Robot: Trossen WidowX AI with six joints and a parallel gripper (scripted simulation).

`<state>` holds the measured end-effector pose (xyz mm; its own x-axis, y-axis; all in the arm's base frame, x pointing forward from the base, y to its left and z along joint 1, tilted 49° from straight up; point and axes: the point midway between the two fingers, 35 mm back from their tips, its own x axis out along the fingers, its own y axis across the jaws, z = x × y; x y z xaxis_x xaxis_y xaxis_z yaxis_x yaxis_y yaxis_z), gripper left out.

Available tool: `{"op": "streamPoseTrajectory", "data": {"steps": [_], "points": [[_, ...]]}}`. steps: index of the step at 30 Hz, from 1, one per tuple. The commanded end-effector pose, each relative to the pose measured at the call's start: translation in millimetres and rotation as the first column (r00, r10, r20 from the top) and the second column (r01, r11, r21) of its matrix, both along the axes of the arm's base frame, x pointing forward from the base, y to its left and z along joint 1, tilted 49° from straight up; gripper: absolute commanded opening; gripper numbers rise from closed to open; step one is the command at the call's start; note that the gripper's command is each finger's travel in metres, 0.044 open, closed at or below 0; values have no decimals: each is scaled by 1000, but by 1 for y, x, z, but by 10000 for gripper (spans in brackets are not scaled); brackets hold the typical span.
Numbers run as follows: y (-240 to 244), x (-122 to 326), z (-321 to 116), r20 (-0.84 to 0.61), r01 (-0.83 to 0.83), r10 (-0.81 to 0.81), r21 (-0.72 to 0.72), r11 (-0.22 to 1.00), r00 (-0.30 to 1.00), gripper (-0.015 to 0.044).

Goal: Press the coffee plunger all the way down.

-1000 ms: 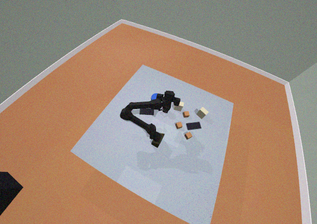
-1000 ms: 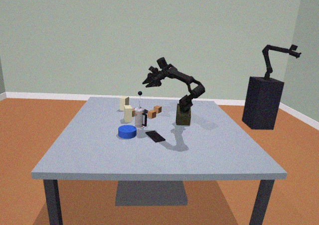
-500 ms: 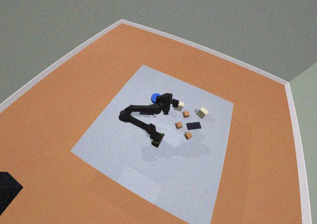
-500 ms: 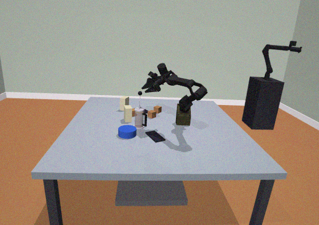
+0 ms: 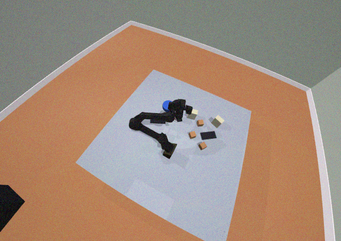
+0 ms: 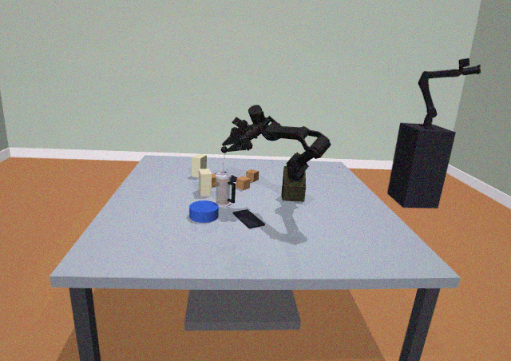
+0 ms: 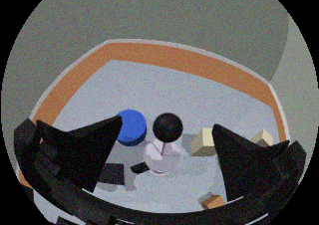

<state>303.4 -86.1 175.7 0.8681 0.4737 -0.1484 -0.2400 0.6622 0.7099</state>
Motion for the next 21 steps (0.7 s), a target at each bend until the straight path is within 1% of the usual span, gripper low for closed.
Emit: {"op": "streamPoseTrajectory", "data": {"steps": [1, 6, 18, 21], "points": [[3, 5, -3, -4, 3, -3, 8, 1000, 1000, 440], [6, 8, -3, -1, 4, -4, 11, 1000, 1000, 440], [6, 8, -3, -1, 4, -4, 11, 1000, 1000, 125], [6, 8, -3, -1, 4, -4, 11, 1000, 1000, 117]]}}
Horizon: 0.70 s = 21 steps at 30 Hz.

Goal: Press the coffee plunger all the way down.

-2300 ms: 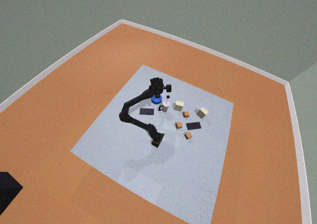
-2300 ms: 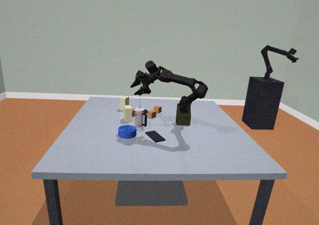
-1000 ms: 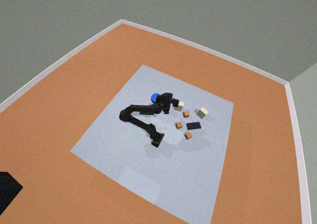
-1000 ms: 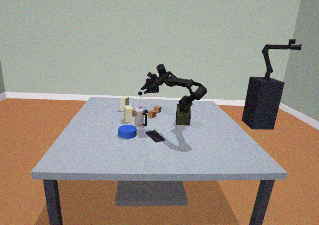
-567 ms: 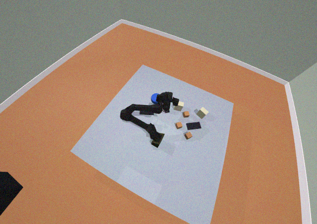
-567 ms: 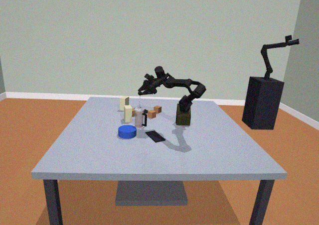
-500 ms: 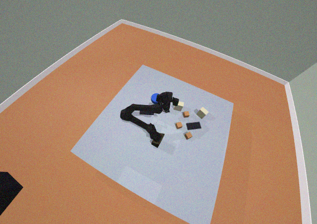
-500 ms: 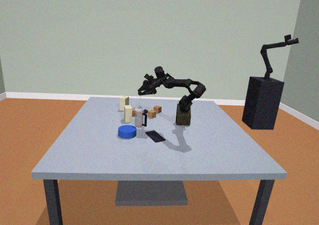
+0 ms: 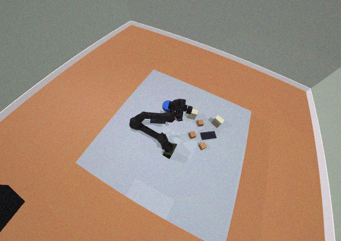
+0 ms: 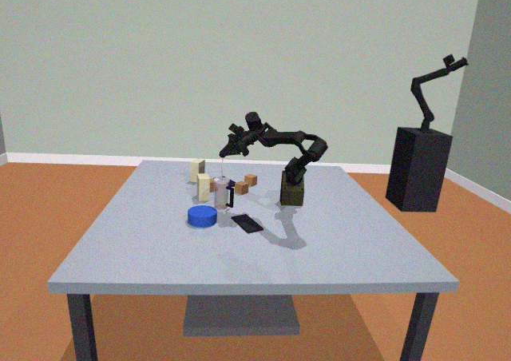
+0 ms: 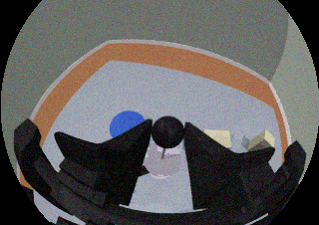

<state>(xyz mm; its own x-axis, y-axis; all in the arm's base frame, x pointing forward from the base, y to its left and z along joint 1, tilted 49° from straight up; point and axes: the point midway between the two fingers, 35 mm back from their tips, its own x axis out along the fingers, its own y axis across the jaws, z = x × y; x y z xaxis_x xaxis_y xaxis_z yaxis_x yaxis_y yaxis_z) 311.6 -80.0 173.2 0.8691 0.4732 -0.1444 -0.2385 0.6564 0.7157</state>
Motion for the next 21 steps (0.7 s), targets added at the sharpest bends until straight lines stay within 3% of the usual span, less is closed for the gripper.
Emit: {"op": "streamPoseTrajectory", "data": {"steps": [1, 21], "points": [[0, 0, 0, -1, 2, -2, 2, 1000, 1000, 117], [12, 6, -15, -5, 1, -1, -2, 1000, 1000, 117]]}}
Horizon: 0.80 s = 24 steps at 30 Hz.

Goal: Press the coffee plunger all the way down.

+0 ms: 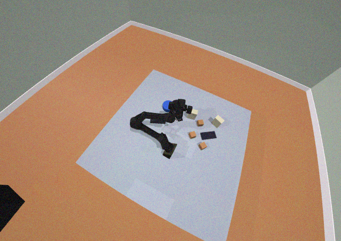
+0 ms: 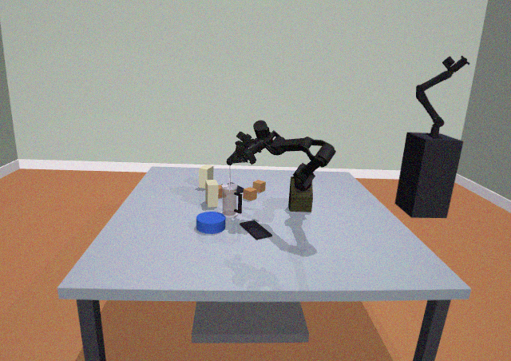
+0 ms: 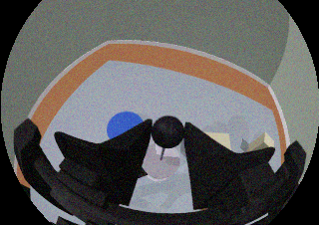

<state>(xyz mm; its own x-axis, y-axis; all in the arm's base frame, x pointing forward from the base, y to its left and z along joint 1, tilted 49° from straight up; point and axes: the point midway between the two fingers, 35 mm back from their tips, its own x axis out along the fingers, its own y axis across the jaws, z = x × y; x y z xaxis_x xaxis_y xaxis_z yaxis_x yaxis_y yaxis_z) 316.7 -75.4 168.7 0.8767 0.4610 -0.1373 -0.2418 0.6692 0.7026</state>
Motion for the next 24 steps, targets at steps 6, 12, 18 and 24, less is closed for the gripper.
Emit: {"op": "streamPoseTrajectory", "data": {"steps": [6, 12, 18, 24], "points": [[14, 3, -18, -22, -11, 11, 11, 1000, 1000, 117], [21, 5, -25, -23, -11, 11, 10, 1000, 1000, 117], [28, 7, -32, -23, -11, 11, 10, 1000, 1000, 117], [36, 9, -39, -22, -10, 11, 11, 1000, 1000, 117]]}}
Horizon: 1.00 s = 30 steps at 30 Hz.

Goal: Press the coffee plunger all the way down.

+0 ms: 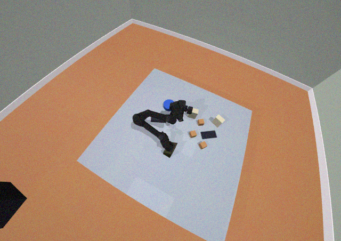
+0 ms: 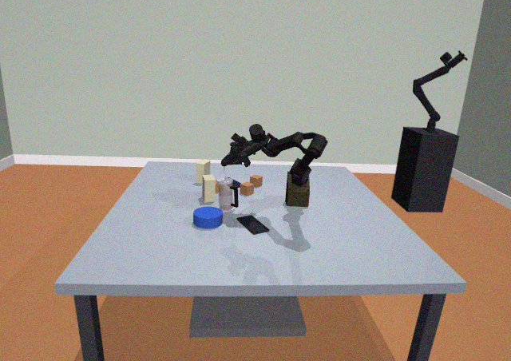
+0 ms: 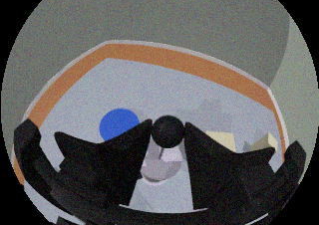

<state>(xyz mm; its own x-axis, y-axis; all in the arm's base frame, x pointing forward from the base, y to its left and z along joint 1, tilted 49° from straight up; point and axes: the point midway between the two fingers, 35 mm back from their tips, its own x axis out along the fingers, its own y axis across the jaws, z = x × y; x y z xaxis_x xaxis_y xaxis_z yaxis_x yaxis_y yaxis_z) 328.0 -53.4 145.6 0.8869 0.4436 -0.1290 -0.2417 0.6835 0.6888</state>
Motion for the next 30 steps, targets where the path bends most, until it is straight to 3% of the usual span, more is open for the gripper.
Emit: {"op": "streamPoseTrajectory", "data": {"steps": [1, 30], "points": [[15, -2, -17, -38, -27, 28, 26, 999, 999, 117], [37, 12, -33, -30, -26, 27, 34, 999, 999, 117]]}}
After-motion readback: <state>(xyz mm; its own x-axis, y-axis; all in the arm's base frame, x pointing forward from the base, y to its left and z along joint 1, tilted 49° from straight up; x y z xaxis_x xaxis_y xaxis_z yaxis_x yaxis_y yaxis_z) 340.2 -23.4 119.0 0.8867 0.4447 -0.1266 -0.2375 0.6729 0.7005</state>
